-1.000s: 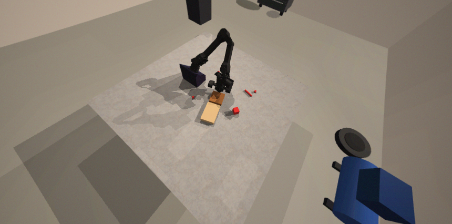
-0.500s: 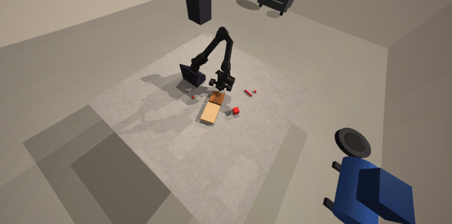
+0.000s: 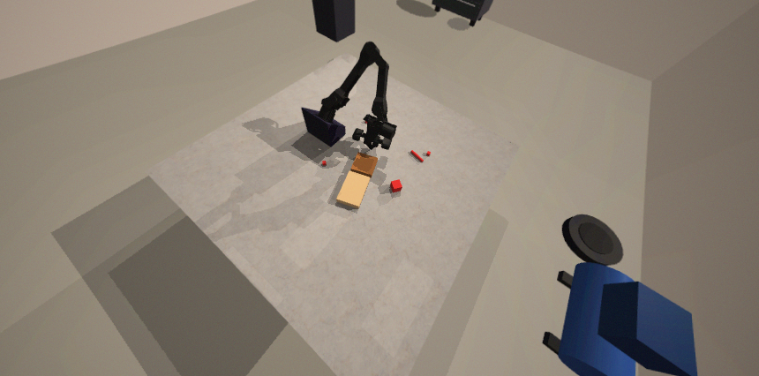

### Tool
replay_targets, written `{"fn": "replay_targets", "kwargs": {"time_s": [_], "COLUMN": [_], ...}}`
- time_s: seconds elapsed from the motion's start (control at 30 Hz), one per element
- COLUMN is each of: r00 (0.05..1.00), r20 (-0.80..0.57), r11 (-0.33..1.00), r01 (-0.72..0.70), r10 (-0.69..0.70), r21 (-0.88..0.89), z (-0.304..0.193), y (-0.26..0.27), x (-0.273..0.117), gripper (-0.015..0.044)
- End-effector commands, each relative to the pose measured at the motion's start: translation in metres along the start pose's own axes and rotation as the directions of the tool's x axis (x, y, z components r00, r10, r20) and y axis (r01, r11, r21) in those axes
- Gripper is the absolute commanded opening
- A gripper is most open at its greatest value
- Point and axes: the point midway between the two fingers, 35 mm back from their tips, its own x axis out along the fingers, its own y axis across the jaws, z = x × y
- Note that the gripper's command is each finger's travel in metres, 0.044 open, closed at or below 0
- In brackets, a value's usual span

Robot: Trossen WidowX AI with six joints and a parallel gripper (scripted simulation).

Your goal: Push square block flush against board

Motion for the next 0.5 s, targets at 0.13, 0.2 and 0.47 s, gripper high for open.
{"fn": "replay_targets", "kwargs": {"time_s": [0.13, 0.2, 0.47], "r00": [1.000, 1.000, 1.000], "r20": [-0.006, -0.005, -0.005], "r11": [1.000, 1.000, 0.999], "r01": [0.000, 0.001, 0.001], "r10": [0.000, -0.001, -0.001], "r21": [0.001, 0.001, 0.053], "z": [-0.001, 0.000, -0.001], "y": [-0.001, 0.000, 0.000], "x": [-0.046, -0.055, -0.055], "gripper": [0.0000, 0.0000, 0.0000]}}
